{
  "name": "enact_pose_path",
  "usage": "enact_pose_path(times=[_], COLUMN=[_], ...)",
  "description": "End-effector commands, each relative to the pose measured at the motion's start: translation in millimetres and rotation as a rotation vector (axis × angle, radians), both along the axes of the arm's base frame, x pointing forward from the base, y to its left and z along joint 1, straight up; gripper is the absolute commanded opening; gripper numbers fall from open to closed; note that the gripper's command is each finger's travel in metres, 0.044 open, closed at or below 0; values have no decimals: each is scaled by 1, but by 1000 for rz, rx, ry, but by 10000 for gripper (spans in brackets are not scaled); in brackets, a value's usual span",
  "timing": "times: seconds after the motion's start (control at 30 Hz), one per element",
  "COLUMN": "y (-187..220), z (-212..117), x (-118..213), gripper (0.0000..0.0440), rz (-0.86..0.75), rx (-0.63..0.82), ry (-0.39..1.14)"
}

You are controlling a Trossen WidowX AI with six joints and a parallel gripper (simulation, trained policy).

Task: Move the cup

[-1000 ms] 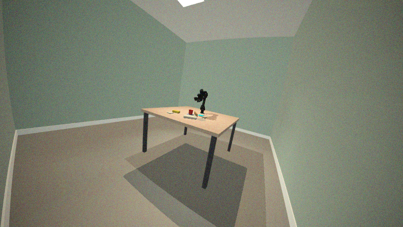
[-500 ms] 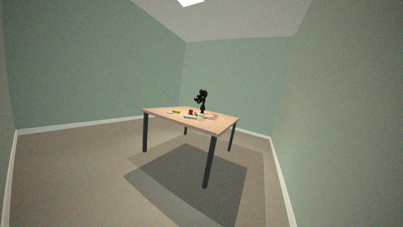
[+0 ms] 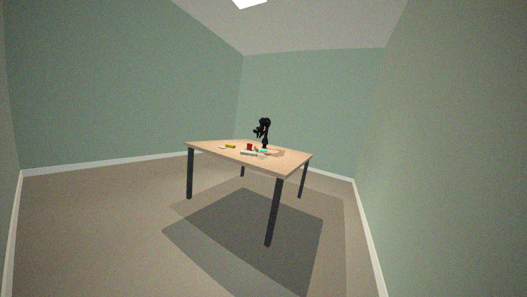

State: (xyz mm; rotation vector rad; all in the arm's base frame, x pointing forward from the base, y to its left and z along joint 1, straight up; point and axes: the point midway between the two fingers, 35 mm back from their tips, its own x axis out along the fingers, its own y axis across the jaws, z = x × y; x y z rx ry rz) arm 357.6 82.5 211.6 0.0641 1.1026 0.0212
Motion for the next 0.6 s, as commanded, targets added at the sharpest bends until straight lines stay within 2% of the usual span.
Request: enact_pose_path(times=[0.0,0.57], y=[-4,-34], z=[-5,-37], x=[1,-2], gripper=[122,110], rz=[5,70], rx=[-25,-134], ry=[42,275])
